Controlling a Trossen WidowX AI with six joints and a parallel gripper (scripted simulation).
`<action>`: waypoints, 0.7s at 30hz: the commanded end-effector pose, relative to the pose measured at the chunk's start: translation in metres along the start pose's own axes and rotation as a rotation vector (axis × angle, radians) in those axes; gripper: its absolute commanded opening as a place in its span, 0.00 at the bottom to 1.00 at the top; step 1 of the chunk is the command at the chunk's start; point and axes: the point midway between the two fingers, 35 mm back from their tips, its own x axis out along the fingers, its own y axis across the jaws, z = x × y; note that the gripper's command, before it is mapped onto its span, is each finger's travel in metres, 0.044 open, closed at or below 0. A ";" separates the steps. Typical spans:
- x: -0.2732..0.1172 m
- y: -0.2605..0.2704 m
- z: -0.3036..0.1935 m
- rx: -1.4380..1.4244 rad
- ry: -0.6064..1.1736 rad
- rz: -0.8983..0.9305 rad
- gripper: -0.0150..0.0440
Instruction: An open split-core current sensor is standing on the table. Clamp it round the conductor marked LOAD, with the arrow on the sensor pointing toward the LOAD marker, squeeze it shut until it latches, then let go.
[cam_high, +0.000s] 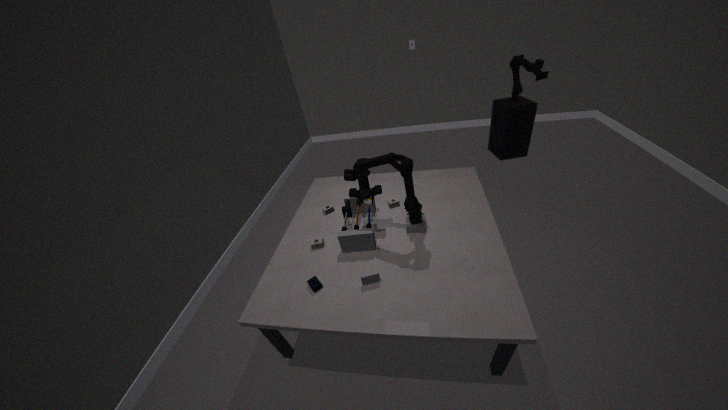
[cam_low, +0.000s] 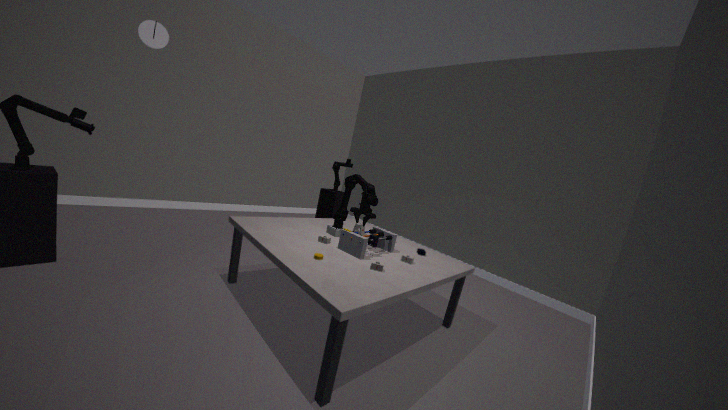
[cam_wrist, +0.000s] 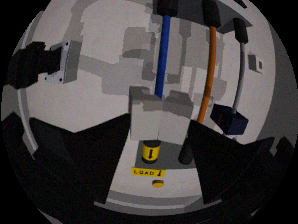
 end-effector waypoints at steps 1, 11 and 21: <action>0.007 -0.001 0.000 -0.003 -0.002 -0.003 0.25; 0.024 0.000 0.001 -0.003 -0.002 -0.003 0.25; 0.025 0.001 0.000 -0.004 0.000 0.000 0.25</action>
